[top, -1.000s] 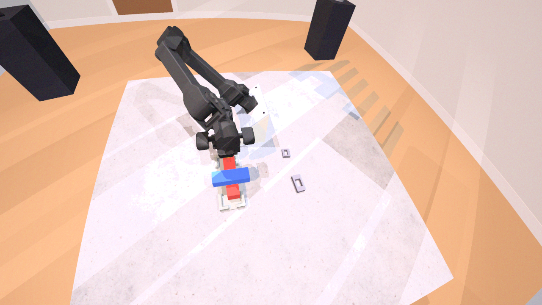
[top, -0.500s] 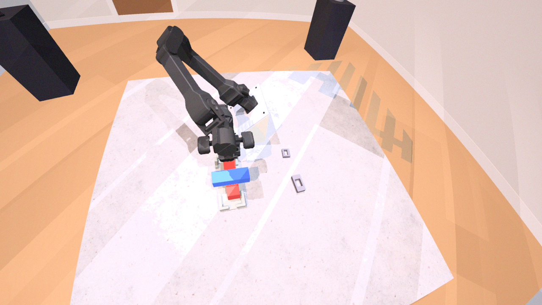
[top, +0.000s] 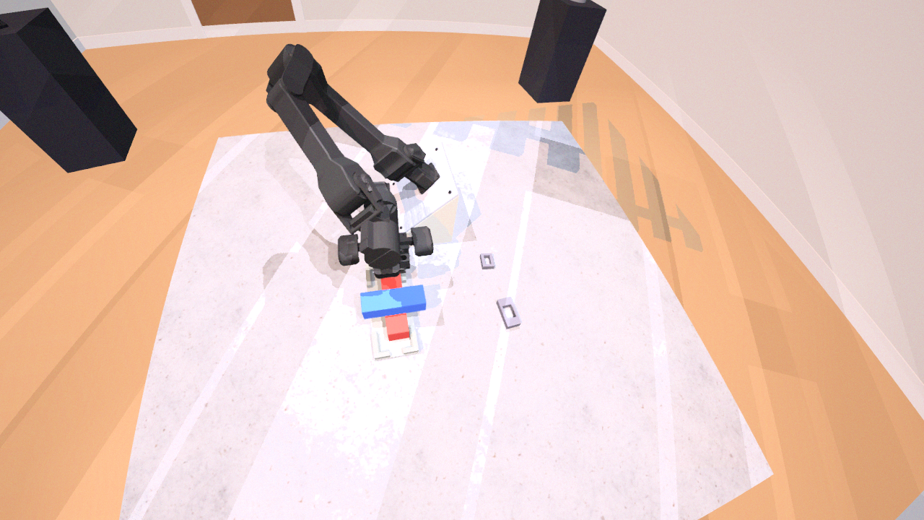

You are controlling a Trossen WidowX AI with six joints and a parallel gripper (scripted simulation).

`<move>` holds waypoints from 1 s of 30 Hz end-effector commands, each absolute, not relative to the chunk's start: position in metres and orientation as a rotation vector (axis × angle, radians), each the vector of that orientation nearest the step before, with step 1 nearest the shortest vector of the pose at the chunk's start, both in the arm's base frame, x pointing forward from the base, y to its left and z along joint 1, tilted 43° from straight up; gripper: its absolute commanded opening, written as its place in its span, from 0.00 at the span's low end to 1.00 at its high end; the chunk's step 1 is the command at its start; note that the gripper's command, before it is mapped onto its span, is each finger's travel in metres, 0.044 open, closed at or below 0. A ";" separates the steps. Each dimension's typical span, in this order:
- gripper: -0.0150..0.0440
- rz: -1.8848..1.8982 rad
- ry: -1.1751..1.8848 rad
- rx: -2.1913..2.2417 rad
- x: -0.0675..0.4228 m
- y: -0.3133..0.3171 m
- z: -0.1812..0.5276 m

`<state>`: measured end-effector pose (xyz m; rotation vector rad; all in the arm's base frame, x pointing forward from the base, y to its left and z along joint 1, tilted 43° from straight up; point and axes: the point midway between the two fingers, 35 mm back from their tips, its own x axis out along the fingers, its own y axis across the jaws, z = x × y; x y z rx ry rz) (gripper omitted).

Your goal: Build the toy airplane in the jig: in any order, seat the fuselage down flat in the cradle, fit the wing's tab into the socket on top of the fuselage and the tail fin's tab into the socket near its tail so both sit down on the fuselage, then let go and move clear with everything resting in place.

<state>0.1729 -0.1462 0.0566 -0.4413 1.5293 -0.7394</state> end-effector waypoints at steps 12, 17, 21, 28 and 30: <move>0.57 -0.740 1.528 -0.440 0.173 -0.146 0.057; 0.69 -0.740 1.528 -0.440 0.173 -0.146 0.057; 0.69 -0.740 1.528 -0.440 0.173 -0.146 0.057; 0.69 -0.729 1.533 -0.434 0.183 -0.115 0.087; 0.69 -0.731 1.536 -0.439 0.185 -0.096 0.107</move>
